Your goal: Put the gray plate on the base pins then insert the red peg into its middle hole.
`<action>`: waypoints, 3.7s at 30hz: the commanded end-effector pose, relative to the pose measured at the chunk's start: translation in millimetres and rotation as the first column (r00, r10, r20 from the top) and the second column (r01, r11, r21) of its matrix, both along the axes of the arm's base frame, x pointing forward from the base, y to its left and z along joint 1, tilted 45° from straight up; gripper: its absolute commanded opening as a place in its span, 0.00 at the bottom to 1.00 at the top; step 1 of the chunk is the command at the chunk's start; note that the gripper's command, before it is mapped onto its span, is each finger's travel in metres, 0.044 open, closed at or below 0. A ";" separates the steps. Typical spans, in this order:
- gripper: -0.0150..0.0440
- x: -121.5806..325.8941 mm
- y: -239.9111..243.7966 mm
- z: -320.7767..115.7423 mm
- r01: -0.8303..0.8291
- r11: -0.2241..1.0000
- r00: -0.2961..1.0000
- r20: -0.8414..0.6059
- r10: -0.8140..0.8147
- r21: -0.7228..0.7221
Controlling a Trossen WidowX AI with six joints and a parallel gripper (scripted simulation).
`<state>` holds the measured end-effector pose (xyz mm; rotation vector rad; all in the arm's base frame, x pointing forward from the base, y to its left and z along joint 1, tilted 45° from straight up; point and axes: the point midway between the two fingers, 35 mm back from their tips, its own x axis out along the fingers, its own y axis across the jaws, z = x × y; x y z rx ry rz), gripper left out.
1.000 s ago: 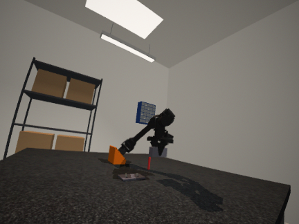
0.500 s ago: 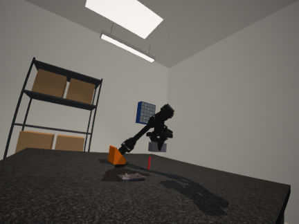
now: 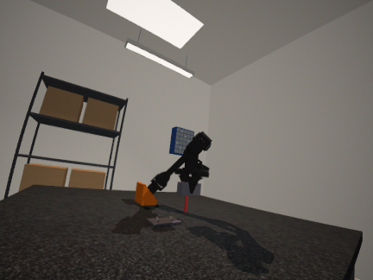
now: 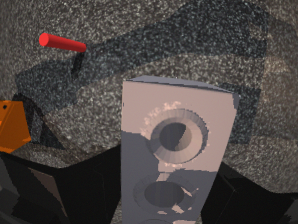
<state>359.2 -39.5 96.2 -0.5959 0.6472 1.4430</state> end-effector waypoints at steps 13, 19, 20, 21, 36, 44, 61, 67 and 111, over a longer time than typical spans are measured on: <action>0.25 -0.7 -16.0 -50.8 -0.020 1.000 1.000 0.011 0.020 -0.004; 0.25 -2.3 -21.1 -69.4 -0.026 1.000 1.000 0.016 0.026 -0.005; 0.25 -2.7 -21.9 -72.5 -0.027 1.000 0.999 0.017 0.027 -0.005; 0.25 -3.0 -22.8 -75.5 -0.028 1.000 0.999 0.018 0.029 -0.005; 0.25 -7.9 -31.5 -108.9 -0.045 0.999 0.998 0.038 0.046 -0.005; 0.25 -8.2 -31.3 -109.3 -0.045 0.999 0.998 0.038 0.046 -0.005; 0.25 -8.4 -23.8 -118.8 -0.045 0.999 0.998 0.038 0.045 -0.005; 0.25 -8.3 -20.3 -122.3 -0.045 0.999 0.998 0.038 0.046 -0.004; 1.00 -6.8 -9.3 -134.2 -0.050 0.999 0.998 0.042 0.050 -0.010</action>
